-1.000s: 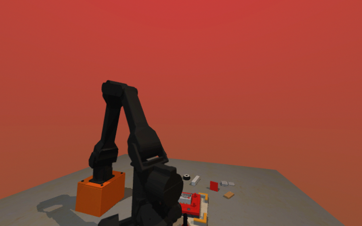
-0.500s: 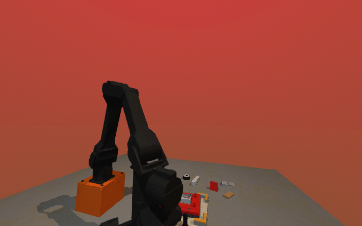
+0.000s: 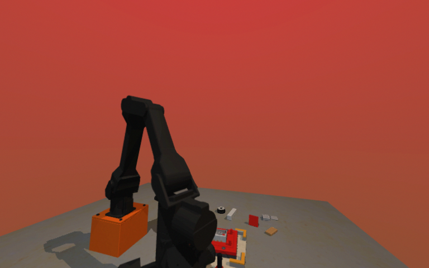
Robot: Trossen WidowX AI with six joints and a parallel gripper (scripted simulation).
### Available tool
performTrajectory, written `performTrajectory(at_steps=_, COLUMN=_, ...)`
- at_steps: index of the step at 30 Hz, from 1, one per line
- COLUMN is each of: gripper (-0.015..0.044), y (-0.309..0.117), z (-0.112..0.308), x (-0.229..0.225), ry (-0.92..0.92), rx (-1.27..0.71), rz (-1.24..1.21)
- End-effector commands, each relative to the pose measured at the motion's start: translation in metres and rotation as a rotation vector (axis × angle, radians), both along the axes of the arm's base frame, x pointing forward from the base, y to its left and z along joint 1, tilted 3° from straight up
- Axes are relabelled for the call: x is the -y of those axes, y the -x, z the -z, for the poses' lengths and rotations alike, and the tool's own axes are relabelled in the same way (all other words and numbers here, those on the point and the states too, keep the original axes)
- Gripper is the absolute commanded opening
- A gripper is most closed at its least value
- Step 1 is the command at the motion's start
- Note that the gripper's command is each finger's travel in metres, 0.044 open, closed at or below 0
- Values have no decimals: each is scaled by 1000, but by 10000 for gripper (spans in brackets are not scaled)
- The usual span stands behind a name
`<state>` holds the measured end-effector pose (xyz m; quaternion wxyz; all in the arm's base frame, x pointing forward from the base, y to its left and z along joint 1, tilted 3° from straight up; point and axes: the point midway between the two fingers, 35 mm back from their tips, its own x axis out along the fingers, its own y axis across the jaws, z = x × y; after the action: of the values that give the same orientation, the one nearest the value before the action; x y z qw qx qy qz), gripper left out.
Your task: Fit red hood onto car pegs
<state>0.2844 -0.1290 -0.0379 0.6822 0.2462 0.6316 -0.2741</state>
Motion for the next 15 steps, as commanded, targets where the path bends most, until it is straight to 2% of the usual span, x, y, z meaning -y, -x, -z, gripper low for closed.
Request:
performTrajectory(at_steps=1, gripper=203, y=0, z=-1, x=0, ry=0, rx=0, rz=0)
performTrajectory(at_steps=9, gripper=0, y=1, z=-17, x=-1, ry=0, rx=0, rz=0)
performTrajectory(at_steps=15, gripper=0, y=2, z=-41, x=-2, ry=0, rx=0, rz=0)
